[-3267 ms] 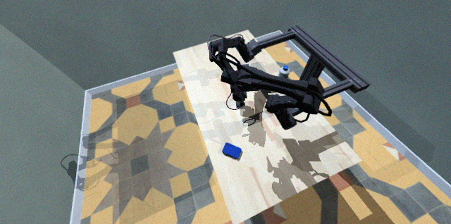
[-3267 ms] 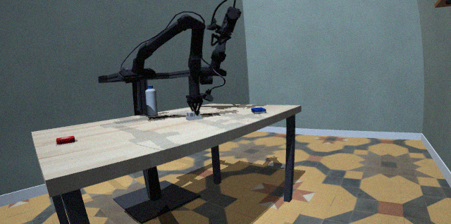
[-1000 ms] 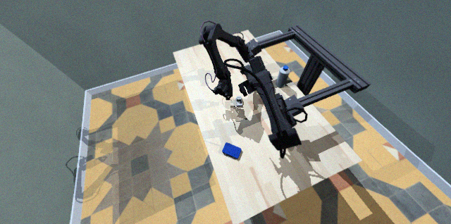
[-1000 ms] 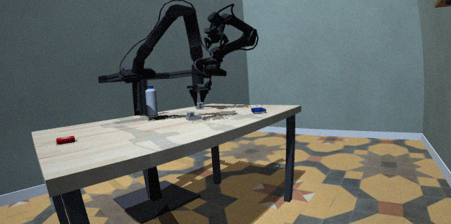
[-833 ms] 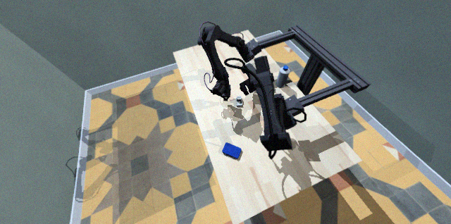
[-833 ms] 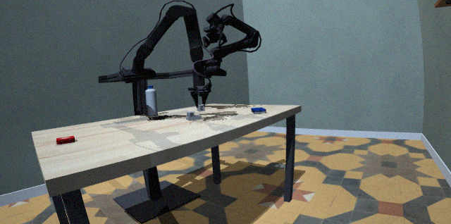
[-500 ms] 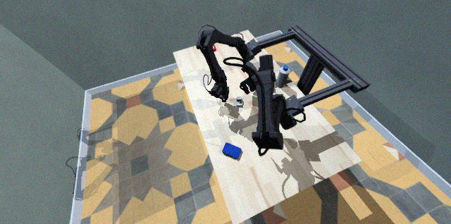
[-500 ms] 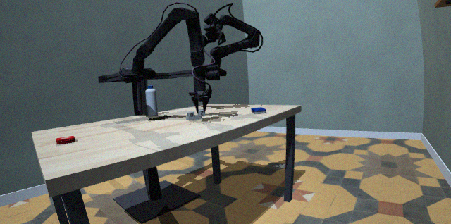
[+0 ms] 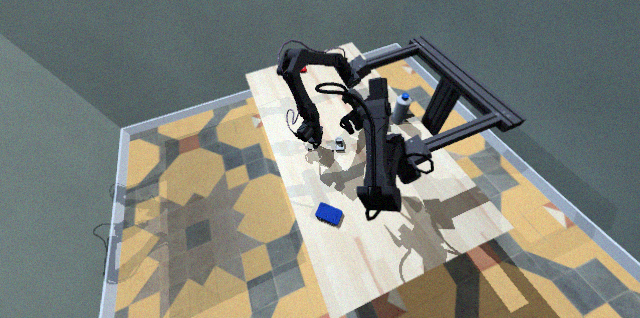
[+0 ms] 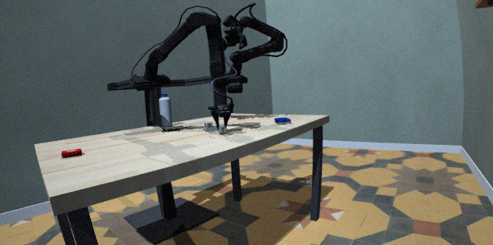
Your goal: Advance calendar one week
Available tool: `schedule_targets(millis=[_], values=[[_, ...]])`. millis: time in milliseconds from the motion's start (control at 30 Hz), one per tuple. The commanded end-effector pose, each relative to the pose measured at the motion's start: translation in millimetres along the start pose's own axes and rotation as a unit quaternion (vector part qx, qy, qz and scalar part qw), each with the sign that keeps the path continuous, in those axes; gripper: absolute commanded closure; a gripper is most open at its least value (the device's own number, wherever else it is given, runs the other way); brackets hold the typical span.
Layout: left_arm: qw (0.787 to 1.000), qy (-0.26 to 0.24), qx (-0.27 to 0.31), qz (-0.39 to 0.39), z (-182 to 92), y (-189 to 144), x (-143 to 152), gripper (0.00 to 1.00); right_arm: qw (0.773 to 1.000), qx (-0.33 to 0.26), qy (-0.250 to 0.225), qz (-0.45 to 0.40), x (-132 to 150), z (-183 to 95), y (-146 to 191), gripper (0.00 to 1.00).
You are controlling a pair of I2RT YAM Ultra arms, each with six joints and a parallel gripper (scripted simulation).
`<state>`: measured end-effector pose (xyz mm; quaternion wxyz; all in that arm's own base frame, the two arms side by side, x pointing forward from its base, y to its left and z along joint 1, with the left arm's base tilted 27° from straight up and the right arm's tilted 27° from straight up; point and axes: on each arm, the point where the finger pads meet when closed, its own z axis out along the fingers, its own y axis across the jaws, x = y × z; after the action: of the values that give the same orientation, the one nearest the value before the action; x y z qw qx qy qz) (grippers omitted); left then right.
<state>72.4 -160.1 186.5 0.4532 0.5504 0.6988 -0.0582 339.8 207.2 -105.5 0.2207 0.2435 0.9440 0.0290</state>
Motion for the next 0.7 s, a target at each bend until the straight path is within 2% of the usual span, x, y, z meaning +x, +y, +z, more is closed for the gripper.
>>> schedule_targets(millis=[0,33,100,133,333,467,667], values=[[1.0,0.005,-0.013,0.011,1,3,4,0.0,1.0,-0.003,-0.002,-0.006,-1,13,5,0.74],[1.0,0.005,-0.013,0.011,1,3,4,0.0,1.0,-0.005,-0.002,-0.007,-2,8,5,0.74],[1.0,0.005,-0.013,0.011,1,3,4,0.0,1.0,-0.009,-0.004,-0.008,-3,-5,8,0.51],[1.0,0.005,-0.013,0.011,1,3,4,0.0,1.0,-0.01,-0.006,-0.008,-4,-13,8,0.43],[1.0,0.005,-0.013,0.011,1,3,4,0.0,1.0,-0.01,-0.008,-0.004,-3,-51,7,0.43],[1.0,0.005,-0.013,0.011,1,3,4,0.0,1.0,-0.008,-0.007,-0.005,-2,-62,6,0.44],[1.0,0.005,-0.013,0.011,1,3,4,0.0,0.995,-0.009,0.055,-0.088,26,-78,0,0.44]])
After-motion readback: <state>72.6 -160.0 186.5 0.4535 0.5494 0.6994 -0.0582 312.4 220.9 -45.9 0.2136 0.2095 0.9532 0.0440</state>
